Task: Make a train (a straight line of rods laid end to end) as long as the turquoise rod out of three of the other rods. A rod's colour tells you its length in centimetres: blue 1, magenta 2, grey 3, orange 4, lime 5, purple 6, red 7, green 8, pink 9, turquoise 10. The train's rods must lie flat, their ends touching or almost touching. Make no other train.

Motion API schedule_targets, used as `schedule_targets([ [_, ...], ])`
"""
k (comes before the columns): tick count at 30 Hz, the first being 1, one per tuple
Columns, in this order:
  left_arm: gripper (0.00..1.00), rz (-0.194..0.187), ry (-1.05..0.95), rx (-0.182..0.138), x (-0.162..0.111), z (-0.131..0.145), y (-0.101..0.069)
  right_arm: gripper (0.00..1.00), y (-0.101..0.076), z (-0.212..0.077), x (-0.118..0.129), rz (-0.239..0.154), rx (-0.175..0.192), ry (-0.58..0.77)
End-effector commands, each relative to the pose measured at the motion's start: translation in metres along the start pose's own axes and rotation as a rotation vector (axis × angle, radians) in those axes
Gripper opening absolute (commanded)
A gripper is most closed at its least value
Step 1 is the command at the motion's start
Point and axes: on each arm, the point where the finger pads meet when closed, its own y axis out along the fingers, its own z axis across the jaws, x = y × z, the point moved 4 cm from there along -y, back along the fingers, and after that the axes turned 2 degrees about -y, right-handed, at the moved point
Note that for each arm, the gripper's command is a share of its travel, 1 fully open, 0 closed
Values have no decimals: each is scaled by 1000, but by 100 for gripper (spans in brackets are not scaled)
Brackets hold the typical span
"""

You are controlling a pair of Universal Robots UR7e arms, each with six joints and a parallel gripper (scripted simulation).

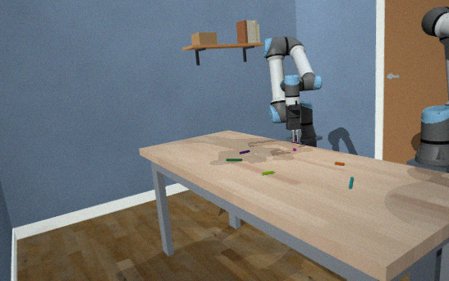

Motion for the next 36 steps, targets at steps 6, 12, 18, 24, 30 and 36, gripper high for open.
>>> schedule_targets([
  [6,100,-1,0,0,0,0,0,24,34,0,-2,4,0,0],
  [12,100,-1,0,0,0,0,0,24,38,0,-2,4,0,0],
  [18,100,-1,0,0,0,0,0,24,38,0,-2,4,0,0],
  [24,100,-1,0,0,0,0,0,24,38,0,-2,4,0,0],
  [30,100,-1,0,0,0,0,0,24,38,0,-2,4,0,0],
  [36,100,-1,0,0,0,0,0,24,38,0,-2,4,0,0],
])
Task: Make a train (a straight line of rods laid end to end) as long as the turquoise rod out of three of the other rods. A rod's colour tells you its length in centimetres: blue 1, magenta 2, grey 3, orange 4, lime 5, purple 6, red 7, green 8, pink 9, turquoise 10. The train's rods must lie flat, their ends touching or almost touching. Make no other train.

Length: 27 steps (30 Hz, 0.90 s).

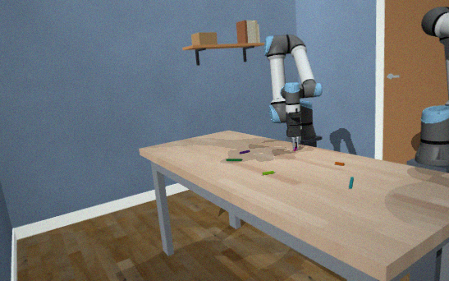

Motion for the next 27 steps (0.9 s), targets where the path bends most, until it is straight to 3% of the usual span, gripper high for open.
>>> schedule_targets([
  [1,100,-1,0,0,0,0,0,24,0,0,0,1,0,0],
  [27,100,-1,0,0,0,0,0,24,5,0,0,1,0,0],
])
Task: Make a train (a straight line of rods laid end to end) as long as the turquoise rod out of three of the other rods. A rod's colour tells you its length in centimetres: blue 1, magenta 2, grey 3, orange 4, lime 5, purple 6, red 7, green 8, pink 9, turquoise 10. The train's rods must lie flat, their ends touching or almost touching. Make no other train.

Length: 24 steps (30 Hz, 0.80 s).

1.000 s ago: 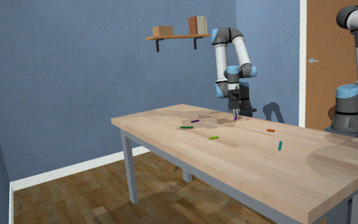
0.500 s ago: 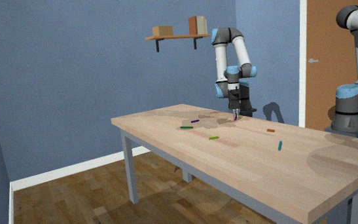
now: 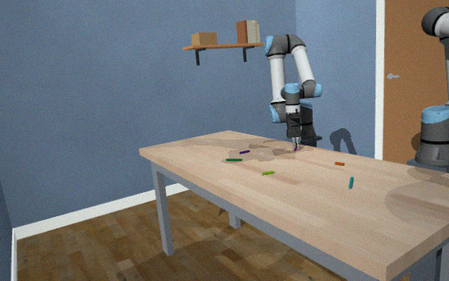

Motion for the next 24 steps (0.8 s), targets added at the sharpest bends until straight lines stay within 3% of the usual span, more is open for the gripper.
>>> schedule_targets([
  [1,100,-1,0,0,0,0,0,24,3,0,0,1,0,0],
  [24,100,-1,0,0,0,0,0,24,8,0,0,1,0,0],
])
